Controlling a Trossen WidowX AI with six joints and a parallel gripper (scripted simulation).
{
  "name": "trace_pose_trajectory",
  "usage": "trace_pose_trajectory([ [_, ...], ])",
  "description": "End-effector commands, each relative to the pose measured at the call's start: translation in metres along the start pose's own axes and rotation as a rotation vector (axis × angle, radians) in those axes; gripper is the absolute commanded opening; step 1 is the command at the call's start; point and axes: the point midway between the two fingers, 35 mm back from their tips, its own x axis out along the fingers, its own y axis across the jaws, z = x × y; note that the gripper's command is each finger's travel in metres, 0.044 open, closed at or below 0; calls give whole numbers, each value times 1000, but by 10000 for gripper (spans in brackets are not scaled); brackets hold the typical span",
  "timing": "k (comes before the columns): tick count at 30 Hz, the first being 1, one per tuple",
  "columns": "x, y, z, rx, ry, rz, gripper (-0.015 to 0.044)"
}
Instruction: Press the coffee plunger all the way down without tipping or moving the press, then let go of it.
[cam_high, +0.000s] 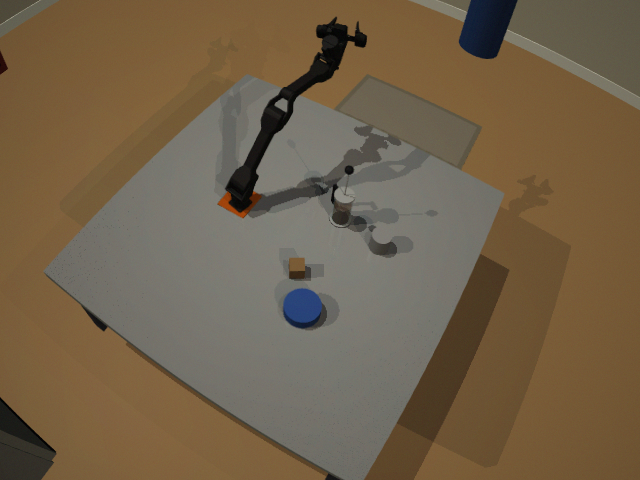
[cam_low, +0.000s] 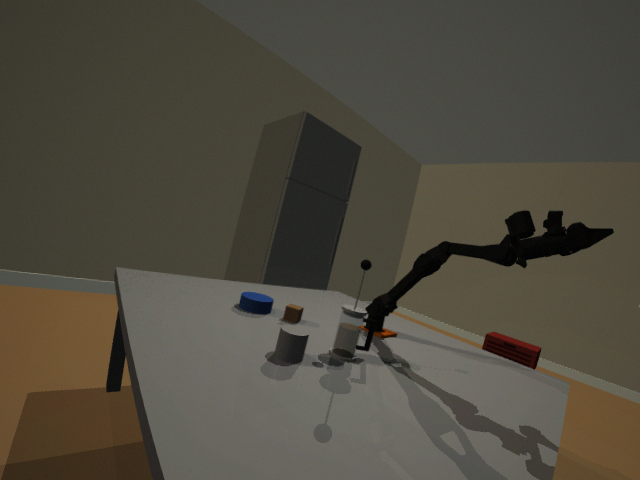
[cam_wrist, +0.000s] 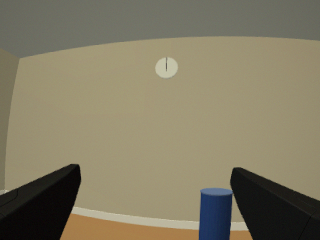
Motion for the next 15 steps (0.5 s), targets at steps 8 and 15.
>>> trace_pose_trajectory([
  [8, -43, -66, 25, -15, 105, -188, 440],
  [15, -129, -139, 59, -25, 258, -473, 440],
])
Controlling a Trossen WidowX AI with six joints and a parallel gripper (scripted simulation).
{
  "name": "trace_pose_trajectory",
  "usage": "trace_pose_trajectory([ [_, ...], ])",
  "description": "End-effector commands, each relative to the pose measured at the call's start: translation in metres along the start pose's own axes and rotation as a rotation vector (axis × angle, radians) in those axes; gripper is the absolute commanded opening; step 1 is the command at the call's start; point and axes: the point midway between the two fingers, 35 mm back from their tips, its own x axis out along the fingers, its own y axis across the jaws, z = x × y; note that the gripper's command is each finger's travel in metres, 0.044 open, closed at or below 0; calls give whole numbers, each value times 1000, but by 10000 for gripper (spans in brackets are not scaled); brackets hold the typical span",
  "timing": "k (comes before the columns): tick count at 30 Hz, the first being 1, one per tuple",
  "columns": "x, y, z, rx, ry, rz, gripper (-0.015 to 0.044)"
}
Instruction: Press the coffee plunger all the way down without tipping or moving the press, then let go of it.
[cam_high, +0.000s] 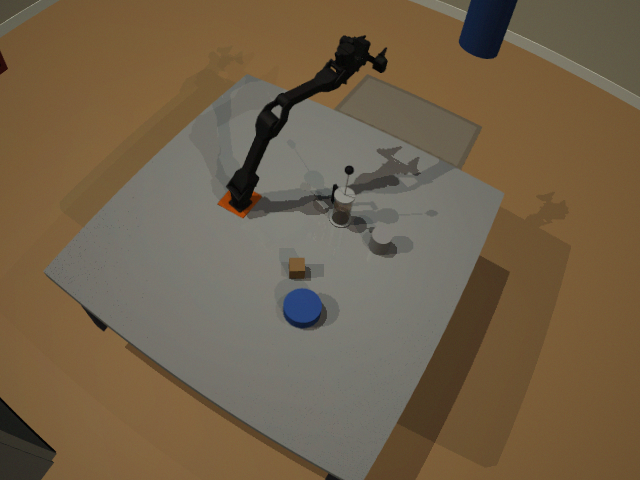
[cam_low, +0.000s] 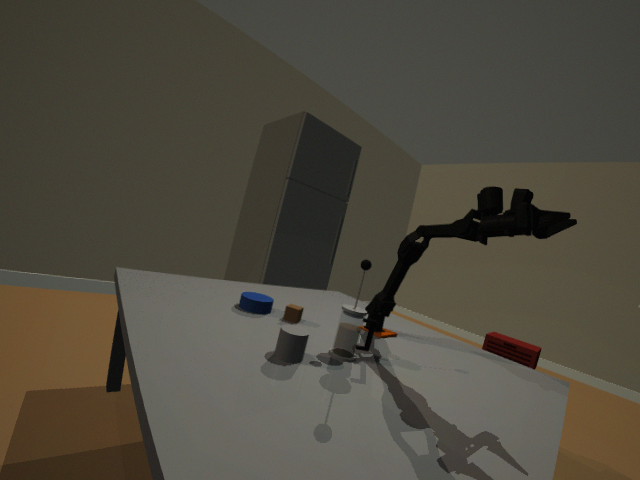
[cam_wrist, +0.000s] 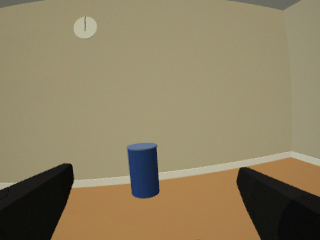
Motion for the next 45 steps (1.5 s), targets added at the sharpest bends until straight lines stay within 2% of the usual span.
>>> trace_pose_trajectory([
  [1, -40, -46, 13, -10, 73, -149, 440],
  [7, -124, -114, 18, -10, 211, -409, 440],
  [12, -205, -146, 15, 1, 329, -616, 440],
  [21, -363, -159, -7, 38, 557, -982, 440],
  [24, -399, -154, -16, 55, 610, -1066, 440],
  [29, -409, -154, -26, 59, 621, -1087, 440],
  [36, -423, -157, -74, 59, 620, -1093, 440],
  [45, -421, -164, -78, 59, 619, -1094, 440],
])
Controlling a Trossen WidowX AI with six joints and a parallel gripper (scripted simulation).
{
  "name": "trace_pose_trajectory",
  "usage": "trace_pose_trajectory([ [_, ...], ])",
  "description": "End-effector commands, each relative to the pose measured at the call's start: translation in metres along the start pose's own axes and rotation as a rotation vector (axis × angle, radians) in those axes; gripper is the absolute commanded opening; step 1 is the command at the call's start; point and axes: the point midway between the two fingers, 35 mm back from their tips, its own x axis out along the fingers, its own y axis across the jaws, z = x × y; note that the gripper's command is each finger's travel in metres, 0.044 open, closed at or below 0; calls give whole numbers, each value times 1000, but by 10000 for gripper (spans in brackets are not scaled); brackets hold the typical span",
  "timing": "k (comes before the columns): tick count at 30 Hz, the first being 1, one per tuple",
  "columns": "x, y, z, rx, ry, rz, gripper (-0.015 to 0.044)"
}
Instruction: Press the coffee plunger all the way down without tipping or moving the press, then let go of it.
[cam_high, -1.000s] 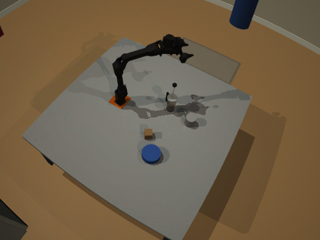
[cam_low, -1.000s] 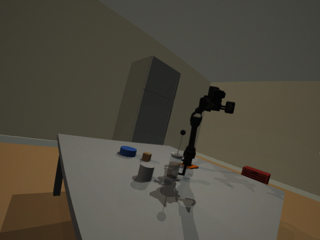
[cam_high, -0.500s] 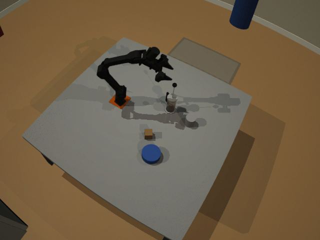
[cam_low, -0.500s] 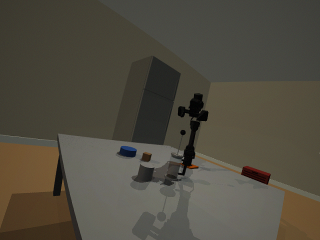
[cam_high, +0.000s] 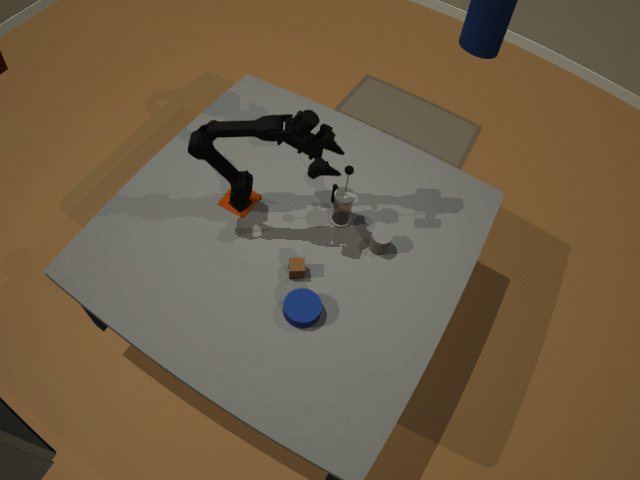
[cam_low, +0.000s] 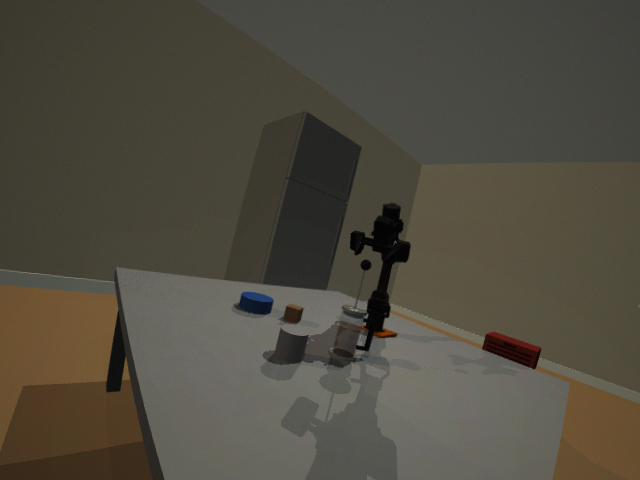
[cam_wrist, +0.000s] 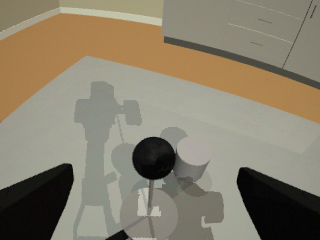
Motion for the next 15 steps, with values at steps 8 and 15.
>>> trace_pose_trajectory([
  [8, 17, 1, -2, -6, 2, 4, 440],
  [15, 28, 1, -1, -6, 1, 4, 440],
])
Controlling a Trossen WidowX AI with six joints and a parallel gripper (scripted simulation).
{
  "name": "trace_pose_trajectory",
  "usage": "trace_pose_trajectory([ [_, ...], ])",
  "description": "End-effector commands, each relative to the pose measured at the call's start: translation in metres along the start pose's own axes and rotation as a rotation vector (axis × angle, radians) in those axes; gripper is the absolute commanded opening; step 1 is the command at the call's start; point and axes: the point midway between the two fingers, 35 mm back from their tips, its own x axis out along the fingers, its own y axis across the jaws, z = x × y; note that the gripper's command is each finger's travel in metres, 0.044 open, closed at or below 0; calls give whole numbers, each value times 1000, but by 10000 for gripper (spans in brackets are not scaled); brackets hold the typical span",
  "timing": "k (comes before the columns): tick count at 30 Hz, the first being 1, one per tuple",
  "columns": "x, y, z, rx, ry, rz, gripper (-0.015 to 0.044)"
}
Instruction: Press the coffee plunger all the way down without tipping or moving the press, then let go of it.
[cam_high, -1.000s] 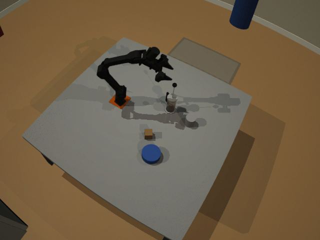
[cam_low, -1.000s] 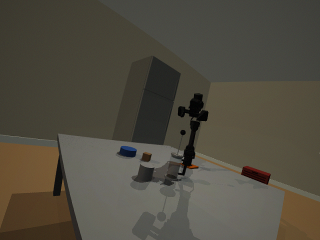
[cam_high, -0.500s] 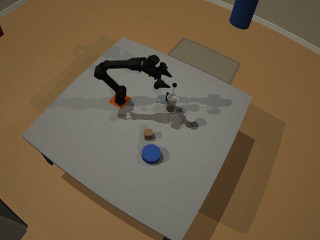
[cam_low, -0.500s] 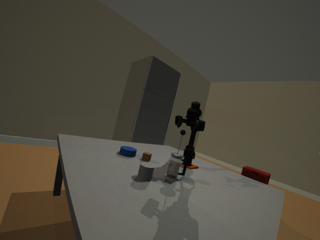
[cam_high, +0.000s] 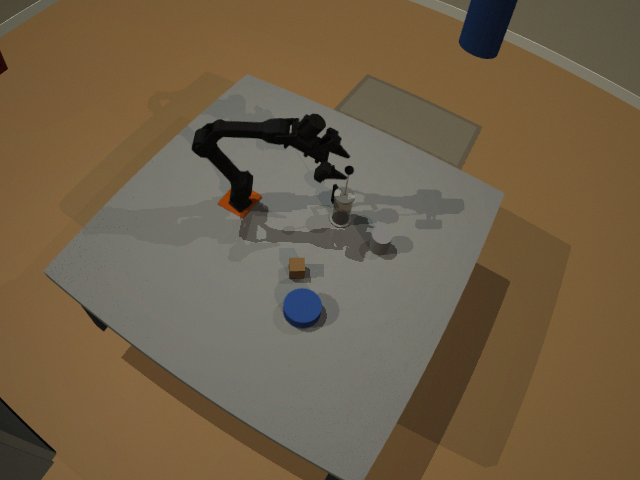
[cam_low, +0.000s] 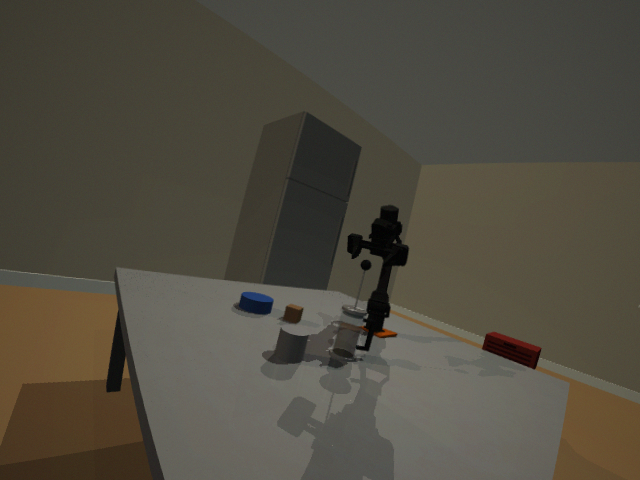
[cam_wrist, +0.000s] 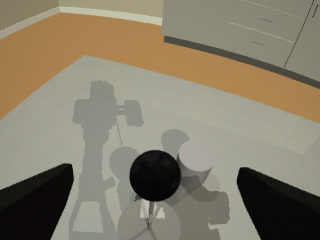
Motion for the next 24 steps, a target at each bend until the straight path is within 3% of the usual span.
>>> trace_pose_trajectory([
  [1, 7, 1, -1, -6, 3, 5, 440],
  [8, 15, 0, -2, -6, 2, 4, 440],
  [20, 15, 0, -2, -6, 2, 4, 125],
  [24, 15, 0, -2, -6, 2, 4, 117],
])
